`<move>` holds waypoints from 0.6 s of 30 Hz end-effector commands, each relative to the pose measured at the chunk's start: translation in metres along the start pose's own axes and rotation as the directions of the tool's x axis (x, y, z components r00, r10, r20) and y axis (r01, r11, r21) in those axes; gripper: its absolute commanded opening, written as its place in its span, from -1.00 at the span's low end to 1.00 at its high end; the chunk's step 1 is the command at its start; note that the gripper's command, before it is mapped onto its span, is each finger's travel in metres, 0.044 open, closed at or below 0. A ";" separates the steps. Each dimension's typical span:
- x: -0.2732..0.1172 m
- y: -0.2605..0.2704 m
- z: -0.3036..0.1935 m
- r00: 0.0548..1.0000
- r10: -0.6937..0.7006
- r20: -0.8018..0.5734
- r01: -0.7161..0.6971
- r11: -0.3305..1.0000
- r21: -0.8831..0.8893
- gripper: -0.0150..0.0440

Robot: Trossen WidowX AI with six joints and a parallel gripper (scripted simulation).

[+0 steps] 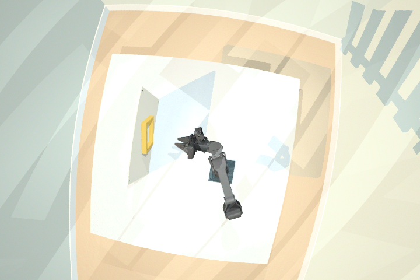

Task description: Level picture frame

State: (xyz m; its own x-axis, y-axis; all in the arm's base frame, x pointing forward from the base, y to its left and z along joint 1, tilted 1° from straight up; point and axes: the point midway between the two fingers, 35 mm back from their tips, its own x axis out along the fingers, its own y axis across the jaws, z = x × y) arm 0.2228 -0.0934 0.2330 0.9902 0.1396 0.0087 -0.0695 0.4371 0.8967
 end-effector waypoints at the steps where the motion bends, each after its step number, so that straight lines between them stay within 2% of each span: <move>1: 0.032 -0.015 -0.008 1.000 0.000 -0.004 0.000 1.000 0.015 0.39; 6: 0.060 -0.024 -0.022 1.000 0.004 -0.003 -0.004 1.000 0.017 0.39; 18: 0.054 -0.021 -0.028 1.000 0.003 -0.004 -0.003 1.000 0.018 0.39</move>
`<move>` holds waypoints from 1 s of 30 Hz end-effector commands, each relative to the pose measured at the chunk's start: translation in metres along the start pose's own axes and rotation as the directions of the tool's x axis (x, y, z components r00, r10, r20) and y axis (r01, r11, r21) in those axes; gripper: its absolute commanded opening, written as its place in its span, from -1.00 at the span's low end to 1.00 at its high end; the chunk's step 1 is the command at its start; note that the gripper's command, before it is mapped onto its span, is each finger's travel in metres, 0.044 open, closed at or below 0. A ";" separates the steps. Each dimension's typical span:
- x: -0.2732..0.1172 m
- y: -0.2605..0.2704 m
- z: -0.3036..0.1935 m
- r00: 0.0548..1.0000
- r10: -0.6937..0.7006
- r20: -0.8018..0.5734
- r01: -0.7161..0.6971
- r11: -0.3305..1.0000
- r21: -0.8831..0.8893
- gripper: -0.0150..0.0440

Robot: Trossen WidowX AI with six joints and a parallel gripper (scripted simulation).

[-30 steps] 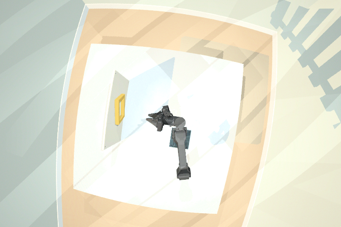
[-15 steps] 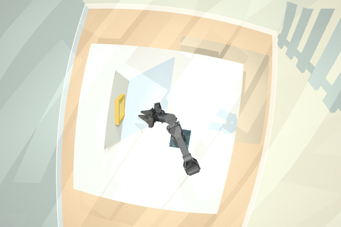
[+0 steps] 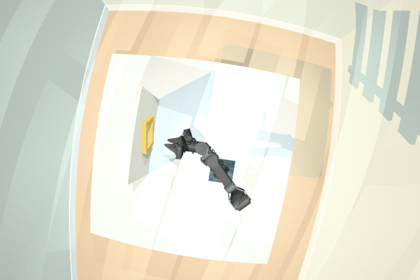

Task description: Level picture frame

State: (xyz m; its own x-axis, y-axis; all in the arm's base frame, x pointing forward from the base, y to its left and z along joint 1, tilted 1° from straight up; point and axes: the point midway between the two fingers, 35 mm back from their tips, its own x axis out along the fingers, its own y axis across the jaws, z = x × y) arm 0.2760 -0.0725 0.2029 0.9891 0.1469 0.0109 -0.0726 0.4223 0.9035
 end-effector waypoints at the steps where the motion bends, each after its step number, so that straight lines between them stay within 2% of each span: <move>1: -0.002 0.000 -0.002 1.000 -0.002 0.002 0.002 1.000 0.002 0.39; 7: 0.006 0.001 0.000 1.000 -0.001 0.002 0.001 1.000 0.002 0.39; 16: 0.076 0.001 -0.001 1.000 0.004 0.005 -0.004 1.000 0.002 0.39; 30: 0.078 0.001 -0.002 1.000 0.004 0.005 -0.004 1.000 0.002 0.39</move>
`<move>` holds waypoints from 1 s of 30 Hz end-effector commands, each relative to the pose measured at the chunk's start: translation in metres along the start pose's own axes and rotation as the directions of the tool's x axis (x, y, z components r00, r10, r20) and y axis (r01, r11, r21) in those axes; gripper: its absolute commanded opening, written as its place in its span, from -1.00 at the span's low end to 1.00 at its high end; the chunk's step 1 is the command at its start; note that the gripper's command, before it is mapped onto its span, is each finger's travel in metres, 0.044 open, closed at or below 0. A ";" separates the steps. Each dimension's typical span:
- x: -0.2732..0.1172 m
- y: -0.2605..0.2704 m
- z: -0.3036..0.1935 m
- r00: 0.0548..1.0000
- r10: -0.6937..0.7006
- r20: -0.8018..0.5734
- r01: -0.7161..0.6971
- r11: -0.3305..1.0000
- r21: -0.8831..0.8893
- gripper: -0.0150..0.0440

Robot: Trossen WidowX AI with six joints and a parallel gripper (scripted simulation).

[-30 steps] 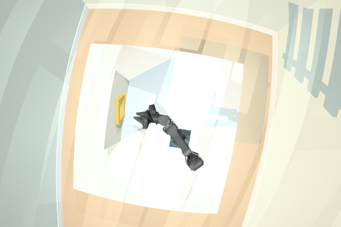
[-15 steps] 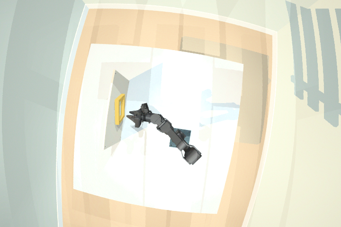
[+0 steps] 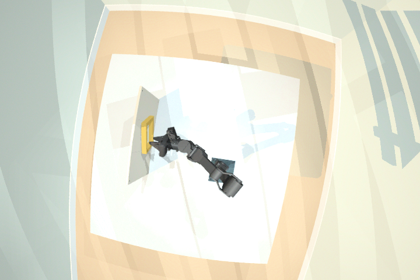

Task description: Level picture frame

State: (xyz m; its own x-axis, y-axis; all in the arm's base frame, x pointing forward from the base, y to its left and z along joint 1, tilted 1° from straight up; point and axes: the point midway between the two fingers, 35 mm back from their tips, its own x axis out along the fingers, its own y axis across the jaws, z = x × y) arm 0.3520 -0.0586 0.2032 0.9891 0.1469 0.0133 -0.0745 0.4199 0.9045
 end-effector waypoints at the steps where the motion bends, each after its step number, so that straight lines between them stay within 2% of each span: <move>1: 0.001 0.001 0.001 1.000 0.002 0.004 -0.002 1.000 0.000 0.39; 30: 0.040 0.001 0.001 1.000 0.005 0.005 -0.005 1.000 0.000 0.39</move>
